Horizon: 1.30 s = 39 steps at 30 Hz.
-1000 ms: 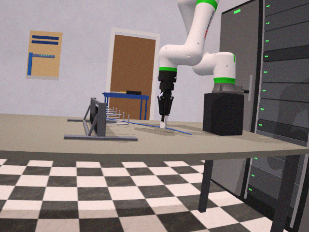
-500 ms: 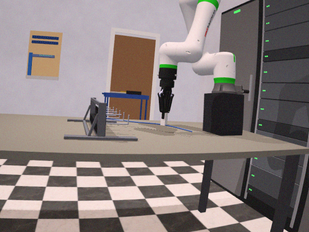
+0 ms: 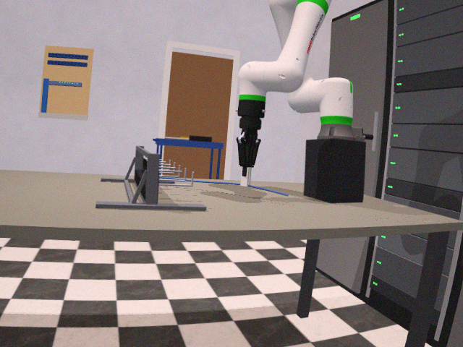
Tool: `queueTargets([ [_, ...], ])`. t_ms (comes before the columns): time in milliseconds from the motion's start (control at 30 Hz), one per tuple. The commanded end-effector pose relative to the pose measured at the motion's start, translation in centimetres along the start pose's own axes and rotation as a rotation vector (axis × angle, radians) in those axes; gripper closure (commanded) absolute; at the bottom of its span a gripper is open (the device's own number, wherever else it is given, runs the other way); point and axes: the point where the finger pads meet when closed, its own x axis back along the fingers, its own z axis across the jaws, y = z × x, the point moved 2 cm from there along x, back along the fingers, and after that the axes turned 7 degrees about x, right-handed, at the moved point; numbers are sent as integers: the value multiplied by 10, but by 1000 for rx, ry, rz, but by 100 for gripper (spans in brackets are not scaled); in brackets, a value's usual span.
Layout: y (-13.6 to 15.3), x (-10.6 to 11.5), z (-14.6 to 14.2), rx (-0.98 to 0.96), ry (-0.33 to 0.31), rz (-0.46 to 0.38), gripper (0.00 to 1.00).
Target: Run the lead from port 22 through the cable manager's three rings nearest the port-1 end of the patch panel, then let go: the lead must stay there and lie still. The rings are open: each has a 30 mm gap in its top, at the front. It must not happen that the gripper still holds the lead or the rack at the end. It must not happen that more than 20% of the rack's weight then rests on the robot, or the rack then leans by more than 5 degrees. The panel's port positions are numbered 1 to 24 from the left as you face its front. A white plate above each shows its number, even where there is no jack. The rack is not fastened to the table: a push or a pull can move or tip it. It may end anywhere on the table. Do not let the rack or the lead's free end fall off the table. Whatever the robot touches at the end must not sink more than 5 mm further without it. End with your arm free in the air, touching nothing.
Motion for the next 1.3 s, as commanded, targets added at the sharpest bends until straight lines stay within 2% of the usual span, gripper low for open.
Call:
queueTargets([
  [0,0,0,0,0,0,0,100],
  [100,3,4,8,-20,1,0,100],
  [167,9,16,31,-77,1,2,100],
  [233,9,16,31,-77,1,2,100],
  [300,18,30,59,-147,1,1,100],
  [733,48,76,155,-382,1,0,100],
  [800,48,76,155,-382,1,0,100],
  [833,55,87,177,-436,1,0,100],
  [1267,81,127,263,-641,1,0,100],
])
